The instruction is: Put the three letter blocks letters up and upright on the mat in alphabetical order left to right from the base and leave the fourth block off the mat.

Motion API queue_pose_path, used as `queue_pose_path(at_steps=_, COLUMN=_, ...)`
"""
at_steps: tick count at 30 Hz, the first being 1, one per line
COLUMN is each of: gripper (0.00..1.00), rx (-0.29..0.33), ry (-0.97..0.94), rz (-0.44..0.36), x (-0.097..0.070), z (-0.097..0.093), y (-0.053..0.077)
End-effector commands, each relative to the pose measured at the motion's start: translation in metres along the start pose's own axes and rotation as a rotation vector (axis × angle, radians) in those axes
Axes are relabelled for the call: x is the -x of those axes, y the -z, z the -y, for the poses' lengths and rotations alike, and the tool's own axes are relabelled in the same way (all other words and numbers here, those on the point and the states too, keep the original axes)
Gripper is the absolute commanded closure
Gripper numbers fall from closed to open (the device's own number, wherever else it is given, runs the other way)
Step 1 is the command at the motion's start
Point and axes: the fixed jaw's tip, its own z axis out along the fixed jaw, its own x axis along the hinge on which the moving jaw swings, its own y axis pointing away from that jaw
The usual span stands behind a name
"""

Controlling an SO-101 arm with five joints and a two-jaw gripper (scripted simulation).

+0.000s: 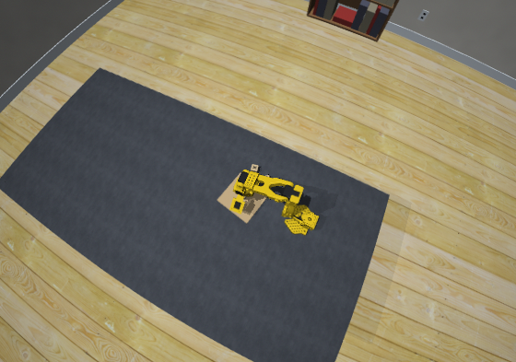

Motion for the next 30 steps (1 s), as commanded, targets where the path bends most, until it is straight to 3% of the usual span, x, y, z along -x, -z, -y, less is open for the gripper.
queue_pose_path(at_steps=1, gripper=1.00, rx=-0.084, ry=-0.002, rz=0.000, x=-0.001, z=0.010, y=0.011)
queue_pose_path(at_steps=30, gripper=1.00, rx=-0.084, ry=-0.002, rz=0.000, x=0.000, z=0.011, y=0.000)
